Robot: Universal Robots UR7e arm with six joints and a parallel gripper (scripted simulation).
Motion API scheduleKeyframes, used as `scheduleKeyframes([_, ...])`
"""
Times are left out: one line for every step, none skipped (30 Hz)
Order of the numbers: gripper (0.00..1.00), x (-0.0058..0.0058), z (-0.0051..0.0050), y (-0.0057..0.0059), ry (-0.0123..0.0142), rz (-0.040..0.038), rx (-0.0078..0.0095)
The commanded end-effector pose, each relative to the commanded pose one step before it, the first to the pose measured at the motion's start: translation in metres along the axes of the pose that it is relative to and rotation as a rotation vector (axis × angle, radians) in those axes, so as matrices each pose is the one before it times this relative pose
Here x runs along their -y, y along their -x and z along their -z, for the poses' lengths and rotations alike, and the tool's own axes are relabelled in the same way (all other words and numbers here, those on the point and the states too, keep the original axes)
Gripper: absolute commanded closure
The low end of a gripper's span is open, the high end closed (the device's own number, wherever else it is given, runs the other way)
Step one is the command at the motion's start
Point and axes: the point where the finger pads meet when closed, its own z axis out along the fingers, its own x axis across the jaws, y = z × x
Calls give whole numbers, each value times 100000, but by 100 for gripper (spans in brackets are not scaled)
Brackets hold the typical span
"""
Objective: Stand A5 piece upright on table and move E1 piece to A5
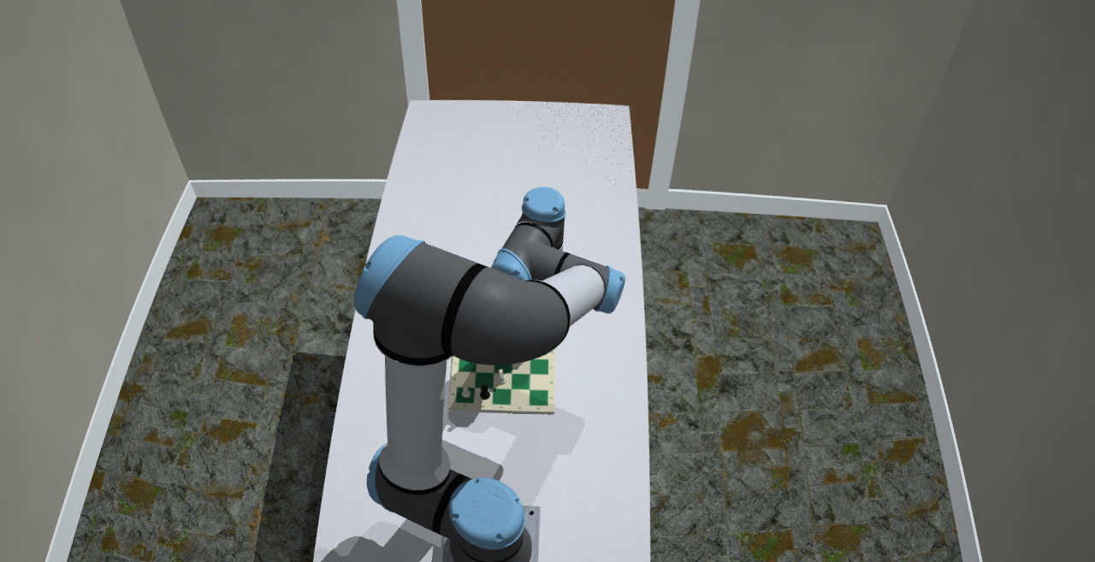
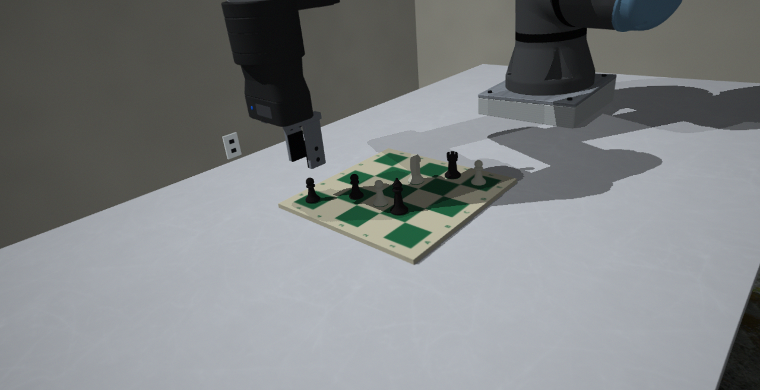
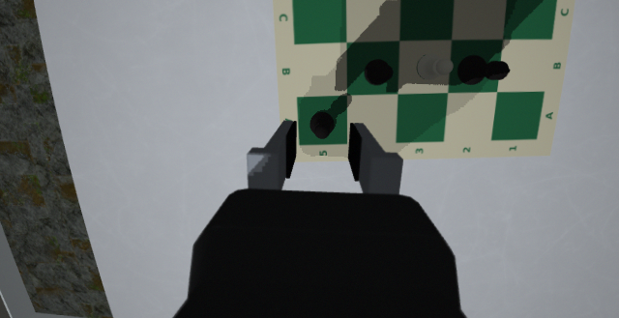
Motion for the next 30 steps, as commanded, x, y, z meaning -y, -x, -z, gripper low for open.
scheduleKeyframes([32, -73, -497, 20, 228, 2, 70])
scheduleKeyframes([32, 0, -111, 0, 0, 0, 0])
scheduleKeyframes([32, 0, -104, 0, 0, 0, 0])
scheduleKeyframes([32, 0, -96, 0, 0, 0, 0])
scheduleKeyframes([32, 0, -87, 0, 0, 0, 0])
scheduleKeyframes([32, 0, -79, 0, 0, 0, 0])
scheduleKeyframes([32, 0, -70, 0, 0, 0, 0])
scheduleKeyframes([32, 0, -62, 0, 0, 0, 0])
scheduleKeyframes([32, 0, -54, 0, 0, 0, 0])
scheduleKeyframes([32, 0, -46, 0, 0, 0, 0])
scheduleKeyframes([32, 0, -38, 0, 0, 0, 0])
scheduleKeyframes([32, 0, -31, 0, 0, 0, 0])
scheduleKeyframes([32, 0, -24, 0, 0, 0, 0])
scheduleKeyframes([32, 0, -18, 0, 0, 0, 0])
scheduleKeyframes([32, 0, 0, 0, 0, 0, 0])
scheduleKeyframes([32, 0, 0, 0, 0, 0, 0])
scheduleKeyframes([32, 0, -12, 0, 0, 0, 0])
scheduleKeyframes([32, 0, -8, 0, 0, 0, 0])
scheduleKeyframes([32, 0, -4, 0, 0, 0, 0])
scheduleKeyframes([32, 0, -2, 0, 0, 0, 0])
scheduleKeyframes([32, 0, 0, 0, 0, 0, 0])
scheduleKeyframes([32, 0, 0, 0, 0, 0, 0])
scheduleKeyframes([32, 0, 0, 0, 0, 0, 0])
scheduleKeyframes([32, 0, 0, 0, 0, 0, 0])
scheduleKeyframes([32, 0, 0, 0, 0, 0, 0])
scheduleKeyframes([32, 0, 0, 0, 0, 0, 0])
scheduleKeyframes([32, 0, 0, 0, 0, 0, 0])
scheduleKeyframes([32, 0, 0, 0, 0, 0, 0])
scheduleKeyframes([32, 0, 0, 0, 0, 0, 0])
scheduleKeyframes([32, 0, 0, 0, 0, 0, 0])
